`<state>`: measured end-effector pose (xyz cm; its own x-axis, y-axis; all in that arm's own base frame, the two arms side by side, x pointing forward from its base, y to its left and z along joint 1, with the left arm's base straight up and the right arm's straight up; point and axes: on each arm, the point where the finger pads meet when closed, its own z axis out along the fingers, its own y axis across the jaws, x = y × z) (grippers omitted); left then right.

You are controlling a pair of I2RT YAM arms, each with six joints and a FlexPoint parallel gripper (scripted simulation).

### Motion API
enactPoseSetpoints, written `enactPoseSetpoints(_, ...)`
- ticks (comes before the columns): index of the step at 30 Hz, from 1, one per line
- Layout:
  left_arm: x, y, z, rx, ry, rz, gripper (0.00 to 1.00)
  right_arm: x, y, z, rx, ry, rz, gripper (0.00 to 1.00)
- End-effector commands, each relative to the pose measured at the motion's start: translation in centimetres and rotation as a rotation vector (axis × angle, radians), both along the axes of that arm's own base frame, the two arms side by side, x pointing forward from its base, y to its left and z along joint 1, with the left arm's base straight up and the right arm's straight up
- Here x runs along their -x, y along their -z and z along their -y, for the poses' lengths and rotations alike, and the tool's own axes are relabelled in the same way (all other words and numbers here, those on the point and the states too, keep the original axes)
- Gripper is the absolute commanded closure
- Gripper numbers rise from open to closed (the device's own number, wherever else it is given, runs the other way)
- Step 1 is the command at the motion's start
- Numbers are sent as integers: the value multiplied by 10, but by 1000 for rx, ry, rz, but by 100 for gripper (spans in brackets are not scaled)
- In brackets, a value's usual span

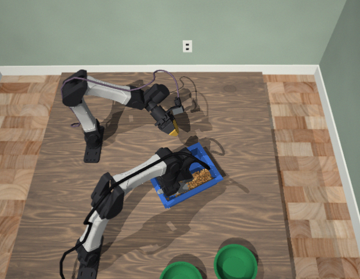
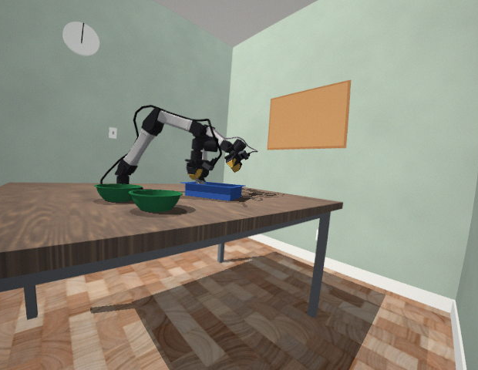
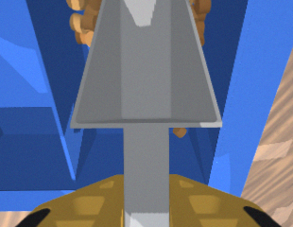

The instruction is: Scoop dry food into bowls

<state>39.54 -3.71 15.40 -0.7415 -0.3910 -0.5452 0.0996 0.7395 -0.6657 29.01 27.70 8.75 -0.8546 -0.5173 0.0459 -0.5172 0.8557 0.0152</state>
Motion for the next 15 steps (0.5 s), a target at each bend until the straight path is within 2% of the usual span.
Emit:
enactPoseSetpoints(1,15,25,9,122,45,-118,72,-4,-7,0,-11,4,8,100)
enactPoseSetpoints(5,28,45,15,272,68,-237,72,-4,-7,0,-11,4,8,100)
enactPoseSetpoints(10,51,66,21,519,79,-423,72,-4,-7,0,-11,4,8,100)
enactPoseSetpoints(13,52,69,19,568,77,-446,72,-4,-7,0,-11,4,8,100)
enactPoseSetpoints(15,44,67,16,516,79,-403,72,-4,-7,0,-11,4,8,100)
